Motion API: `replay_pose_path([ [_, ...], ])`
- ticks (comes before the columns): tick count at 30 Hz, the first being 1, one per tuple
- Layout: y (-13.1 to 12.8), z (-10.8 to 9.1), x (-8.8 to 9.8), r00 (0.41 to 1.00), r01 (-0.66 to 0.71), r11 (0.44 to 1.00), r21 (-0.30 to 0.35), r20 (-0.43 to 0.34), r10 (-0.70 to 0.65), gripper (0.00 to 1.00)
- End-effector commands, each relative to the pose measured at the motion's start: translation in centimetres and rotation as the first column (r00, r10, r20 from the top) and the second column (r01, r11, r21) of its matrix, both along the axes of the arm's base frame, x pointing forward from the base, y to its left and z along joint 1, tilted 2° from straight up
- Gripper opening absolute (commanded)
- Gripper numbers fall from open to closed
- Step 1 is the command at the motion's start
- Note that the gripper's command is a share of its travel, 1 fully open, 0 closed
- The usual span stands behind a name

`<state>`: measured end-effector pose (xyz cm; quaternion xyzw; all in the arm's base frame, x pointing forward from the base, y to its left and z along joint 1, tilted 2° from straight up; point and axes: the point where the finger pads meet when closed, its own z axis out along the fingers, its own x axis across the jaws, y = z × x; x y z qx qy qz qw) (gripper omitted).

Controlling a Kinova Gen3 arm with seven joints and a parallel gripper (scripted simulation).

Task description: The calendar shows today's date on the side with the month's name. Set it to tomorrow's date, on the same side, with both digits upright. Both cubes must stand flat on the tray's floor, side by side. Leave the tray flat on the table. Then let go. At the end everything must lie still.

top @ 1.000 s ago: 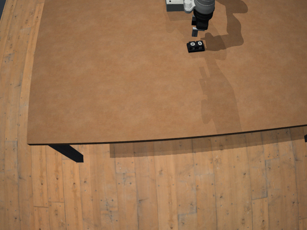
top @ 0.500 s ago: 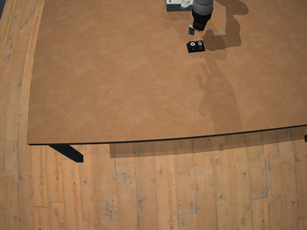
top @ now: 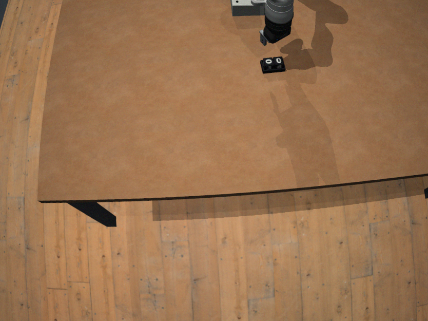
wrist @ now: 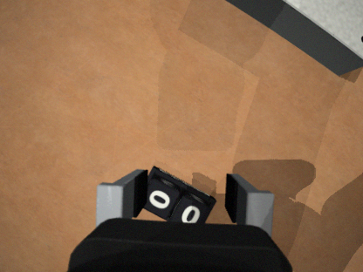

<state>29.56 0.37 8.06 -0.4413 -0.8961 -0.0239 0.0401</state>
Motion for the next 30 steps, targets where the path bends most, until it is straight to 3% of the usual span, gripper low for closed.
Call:
replay_pose_path([
  [1, 0.3, -0.3, -0.2, 0.997, 0.082, 0.997, -0.005, -0.012, -0.082, 1.00],
  [5, 0.5, -0.6, -0.4, 0.963, 0.269, 0.963, -0.017, -0.027, -0.270, 1.00],
  [7, 0.5, -0.6, -0.4, 0.963, 0.269, 0.963, -0.017, -0.027, -0.270, 1.00],
  [12, 0.7, -0.9, -0.5, 0.869, 0.492, 0.870, -0.036, -0.041, -0.493, 1.00],
  [17, 0.9, -1.3, -0.4, 0.725, 0.685, 0.727, -0.058, -0.045, -0.687, 1.00],
  [22, 1.0, -1.6, 0.0, 0.547, 0.832, 0.549, -0.078, -0.042, -0.836, 1.00],
  [24, 1.0, -1.6, 0.0, 0.547, 0.832, 0.549, -0.078, -0.042, -0.836, 1.00],
  [30, 1.0, -1.9, 0.5, 0.314, 0.944, 0.316, -0.097, -0.030, -0.949, 1.00],
])
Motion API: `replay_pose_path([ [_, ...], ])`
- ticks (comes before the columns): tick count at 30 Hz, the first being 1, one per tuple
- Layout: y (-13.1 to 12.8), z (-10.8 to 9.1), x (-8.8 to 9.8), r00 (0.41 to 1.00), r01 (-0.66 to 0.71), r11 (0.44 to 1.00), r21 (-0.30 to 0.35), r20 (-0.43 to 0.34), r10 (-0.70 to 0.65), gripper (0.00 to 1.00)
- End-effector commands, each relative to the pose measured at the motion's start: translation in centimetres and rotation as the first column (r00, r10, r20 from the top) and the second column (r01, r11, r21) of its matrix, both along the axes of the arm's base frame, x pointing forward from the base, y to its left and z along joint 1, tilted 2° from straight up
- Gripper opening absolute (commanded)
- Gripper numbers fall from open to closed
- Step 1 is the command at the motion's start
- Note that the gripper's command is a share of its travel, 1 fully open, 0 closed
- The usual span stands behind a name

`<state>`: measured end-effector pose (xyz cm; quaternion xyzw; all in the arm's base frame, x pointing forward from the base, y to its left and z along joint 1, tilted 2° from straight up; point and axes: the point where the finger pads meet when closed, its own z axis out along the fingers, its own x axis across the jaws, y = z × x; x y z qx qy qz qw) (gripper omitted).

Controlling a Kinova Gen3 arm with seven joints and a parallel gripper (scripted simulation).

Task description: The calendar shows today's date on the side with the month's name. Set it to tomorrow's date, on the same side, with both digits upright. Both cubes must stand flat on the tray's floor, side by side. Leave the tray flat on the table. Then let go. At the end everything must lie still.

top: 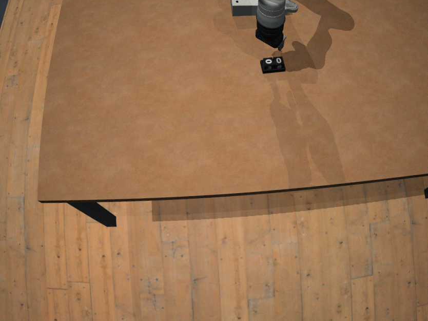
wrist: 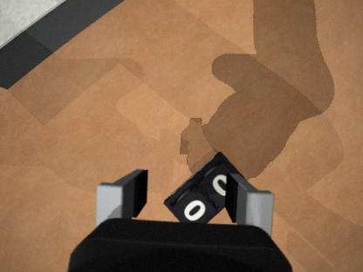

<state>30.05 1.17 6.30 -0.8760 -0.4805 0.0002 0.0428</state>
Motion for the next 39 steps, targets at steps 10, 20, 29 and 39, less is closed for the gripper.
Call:
replay_pose_path([
  [10, -0.1, -0.5, 1.0, 0.936, 0.351, 0.936, -0.030, -0.006, -0.351, 1.00],
  [20, -0.4, -0.7, 1.9, 0.827, 0.562, 0.826, -0.045, 0.001, -0.562, 1.00],
  [29, -0.7, -0.7, 2.4, 0.756, 0.654, 0.755, -0.050, 0.007, -0.654, 1.00],
  [39, -0.9, -0.8, 2.7, 0.706, 0.708, 0.705, -0.053, 0.012, -0.708, 1.00],
])
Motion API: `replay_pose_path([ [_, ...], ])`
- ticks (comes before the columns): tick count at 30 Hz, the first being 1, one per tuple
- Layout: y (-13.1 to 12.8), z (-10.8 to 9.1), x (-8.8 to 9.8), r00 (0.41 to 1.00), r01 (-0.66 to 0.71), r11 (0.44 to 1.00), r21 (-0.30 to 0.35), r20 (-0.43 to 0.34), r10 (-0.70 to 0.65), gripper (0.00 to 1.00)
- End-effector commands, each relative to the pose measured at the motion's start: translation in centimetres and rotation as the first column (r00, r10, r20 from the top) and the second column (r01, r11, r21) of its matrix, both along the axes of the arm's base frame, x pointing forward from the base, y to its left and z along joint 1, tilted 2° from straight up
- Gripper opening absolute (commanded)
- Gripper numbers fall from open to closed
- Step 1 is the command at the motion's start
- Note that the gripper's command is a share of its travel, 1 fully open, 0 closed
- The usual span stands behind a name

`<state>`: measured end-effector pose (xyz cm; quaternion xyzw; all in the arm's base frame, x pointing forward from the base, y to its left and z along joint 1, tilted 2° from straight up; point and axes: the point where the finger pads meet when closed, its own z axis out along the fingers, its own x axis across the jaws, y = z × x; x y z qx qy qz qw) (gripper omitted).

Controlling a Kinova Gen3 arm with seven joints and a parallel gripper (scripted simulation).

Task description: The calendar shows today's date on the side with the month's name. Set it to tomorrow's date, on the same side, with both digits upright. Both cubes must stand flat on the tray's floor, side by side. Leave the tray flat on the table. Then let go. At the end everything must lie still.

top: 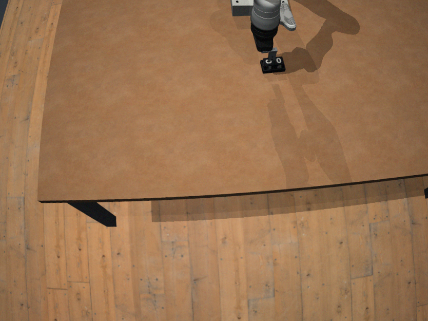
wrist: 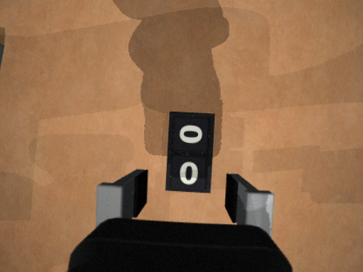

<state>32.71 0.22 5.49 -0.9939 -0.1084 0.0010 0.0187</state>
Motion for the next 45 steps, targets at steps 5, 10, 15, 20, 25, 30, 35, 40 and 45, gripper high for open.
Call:
replay_pose_path([
  [5, 0.02, 0.02, 0.08, 1.000, 0.009, 1.000, -0.001, 0.001, -0.009, 1.00],
  [10, 0.02, 0.02, 0.08, 1.000, 0.010, 1.000, -0.001, 0.001, -0.010, 1.00],
  [15, 0.02, 0.02, 0.08, 1.000, 0.010, 1.000, -0.001, 0.001, -0.010, 0.87],
  [20, 0.02, 0.02, 0.08, 1.000, 0.010, 1.000, -0.001, 0.001, -0.010, 0.87],
  [25, 0.02, 0.02, 0.08, 1.000, 0.010, 1.000, -0.001, 0.001, -0.010, 0.87],
  [30, 0.02, 0.02, 0.08, 1.000, 0.010, 1.000, -0.001, 0.001, -0.010, 0.87],
  [35, 0.02, 0.02, 0.08, 1.000, 0.010, 1.000, -0.001, 0.001, -0.010, 0.87],
  [40, 0.02, 0.02, 0.08, 1.000, 0.010, 1.000, -0.001, 0.001, -0.010, 0.87],
  [45, 0.02, 0.02, 0.08, 1.000, 0.010, 1.000, -0.001, 0.001, -0.010, 0.87],
])
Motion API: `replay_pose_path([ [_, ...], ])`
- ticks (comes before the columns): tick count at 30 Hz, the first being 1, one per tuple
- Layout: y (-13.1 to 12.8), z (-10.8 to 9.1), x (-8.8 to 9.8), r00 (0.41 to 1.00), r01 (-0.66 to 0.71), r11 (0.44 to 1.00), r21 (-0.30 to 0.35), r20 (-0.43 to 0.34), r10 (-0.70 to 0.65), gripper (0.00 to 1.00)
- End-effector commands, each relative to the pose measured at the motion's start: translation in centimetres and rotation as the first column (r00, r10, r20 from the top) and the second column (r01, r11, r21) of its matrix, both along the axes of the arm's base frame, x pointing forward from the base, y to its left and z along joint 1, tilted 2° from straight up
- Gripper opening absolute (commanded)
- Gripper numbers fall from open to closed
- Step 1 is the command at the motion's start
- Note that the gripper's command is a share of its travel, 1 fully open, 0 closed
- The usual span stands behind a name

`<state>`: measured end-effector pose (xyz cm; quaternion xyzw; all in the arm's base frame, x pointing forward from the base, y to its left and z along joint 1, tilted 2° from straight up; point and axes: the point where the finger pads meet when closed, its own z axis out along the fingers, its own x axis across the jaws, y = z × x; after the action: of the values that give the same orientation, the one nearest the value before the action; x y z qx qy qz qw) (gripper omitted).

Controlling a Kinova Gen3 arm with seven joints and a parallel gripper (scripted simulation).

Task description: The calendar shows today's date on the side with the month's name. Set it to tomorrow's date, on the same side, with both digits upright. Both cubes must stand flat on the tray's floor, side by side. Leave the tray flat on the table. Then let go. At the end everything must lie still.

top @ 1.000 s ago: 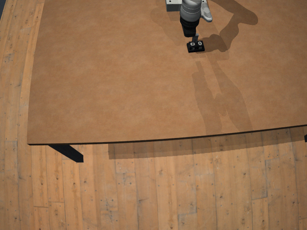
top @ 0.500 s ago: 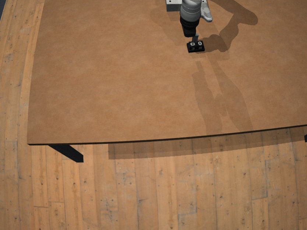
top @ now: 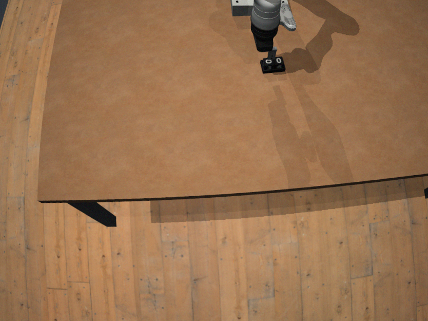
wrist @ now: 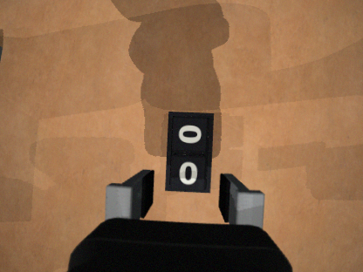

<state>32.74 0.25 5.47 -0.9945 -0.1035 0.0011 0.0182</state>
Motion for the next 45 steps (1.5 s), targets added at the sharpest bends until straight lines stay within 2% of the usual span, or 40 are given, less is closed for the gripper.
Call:
replay_pose_path([
  [1, 0.0, 0.0, 0.0, 1.000, 0.000, 1.000, 0.000, 0.001, 0.000, 0.87],
  [17, 0.1, -0.6, 0.0, 1.000, 0.000, 1.000, 0.001, 0.001, 0.000, 0.87],
  [45, 0.4, -4.2, 0.0, 1.000, 0.000, 1.000, 0.001, 0.001, 0.000, 0.87],
])
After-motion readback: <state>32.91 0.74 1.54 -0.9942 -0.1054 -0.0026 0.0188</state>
